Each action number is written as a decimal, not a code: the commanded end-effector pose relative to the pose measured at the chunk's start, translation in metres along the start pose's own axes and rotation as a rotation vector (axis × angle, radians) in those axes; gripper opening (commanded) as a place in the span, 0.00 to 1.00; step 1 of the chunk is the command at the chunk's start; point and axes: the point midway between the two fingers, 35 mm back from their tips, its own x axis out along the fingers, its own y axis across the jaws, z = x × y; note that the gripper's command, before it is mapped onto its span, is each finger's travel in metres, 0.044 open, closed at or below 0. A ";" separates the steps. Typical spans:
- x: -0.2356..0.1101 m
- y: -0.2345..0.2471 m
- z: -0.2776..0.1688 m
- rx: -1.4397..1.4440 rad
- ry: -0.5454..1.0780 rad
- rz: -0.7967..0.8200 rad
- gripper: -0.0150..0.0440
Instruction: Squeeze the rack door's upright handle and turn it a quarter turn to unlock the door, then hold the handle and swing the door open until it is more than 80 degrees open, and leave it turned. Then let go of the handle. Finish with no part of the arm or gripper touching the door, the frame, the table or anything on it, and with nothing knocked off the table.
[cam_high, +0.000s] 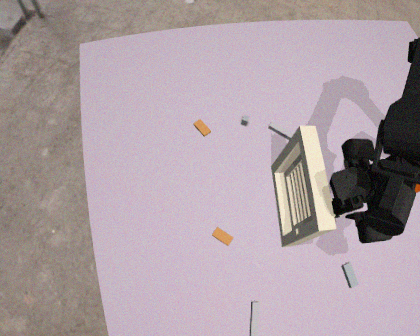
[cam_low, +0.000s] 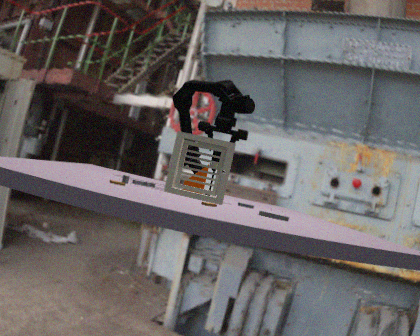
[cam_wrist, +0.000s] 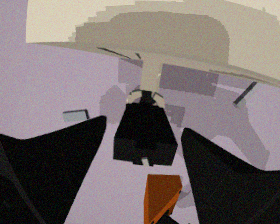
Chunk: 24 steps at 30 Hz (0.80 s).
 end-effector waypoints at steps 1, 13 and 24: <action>0.008 0.000 -0.002 -0.011 0.019 0.001 0.74; 0.019 0.000 -0.002 -0.017 0.038 0.004 0.57; 0.019 0.000 -0.002 -0.017 0.038 0.004 0.34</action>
